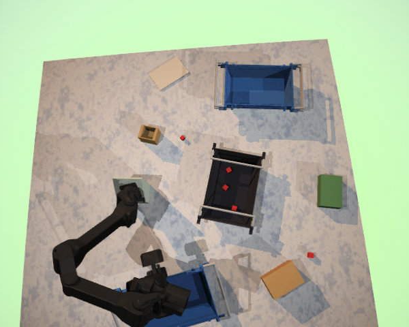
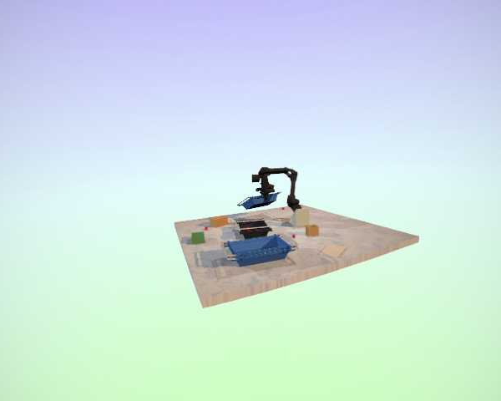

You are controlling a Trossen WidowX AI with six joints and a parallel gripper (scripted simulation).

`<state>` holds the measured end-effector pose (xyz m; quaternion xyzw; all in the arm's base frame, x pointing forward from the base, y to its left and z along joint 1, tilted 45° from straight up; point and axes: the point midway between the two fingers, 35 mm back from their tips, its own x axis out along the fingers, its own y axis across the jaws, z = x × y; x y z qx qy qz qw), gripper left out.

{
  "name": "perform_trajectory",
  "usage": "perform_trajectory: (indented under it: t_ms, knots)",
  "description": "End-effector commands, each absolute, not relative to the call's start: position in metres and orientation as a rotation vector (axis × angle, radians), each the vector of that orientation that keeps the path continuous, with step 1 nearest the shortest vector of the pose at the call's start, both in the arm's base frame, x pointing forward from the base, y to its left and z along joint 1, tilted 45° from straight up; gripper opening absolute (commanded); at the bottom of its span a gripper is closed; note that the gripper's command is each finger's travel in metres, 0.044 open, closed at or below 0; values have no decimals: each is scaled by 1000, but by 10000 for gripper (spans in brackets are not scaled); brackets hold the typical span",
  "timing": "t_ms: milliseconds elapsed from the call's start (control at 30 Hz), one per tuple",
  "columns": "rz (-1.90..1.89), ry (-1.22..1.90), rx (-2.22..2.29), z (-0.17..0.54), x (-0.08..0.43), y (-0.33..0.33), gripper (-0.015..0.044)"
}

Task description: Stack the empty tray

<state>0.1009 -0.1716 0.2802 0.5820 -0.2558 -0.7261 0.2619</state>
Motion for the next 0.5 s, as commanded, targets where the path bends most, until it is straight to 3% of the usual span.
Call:
perform_trajectory:
  t_ms: [0, 467]
  knots:
    - [-1955, -704, 1569, 283, 102, -172, 0]
    - [-1958, -501, 1515, 268, 153, -169, 0]
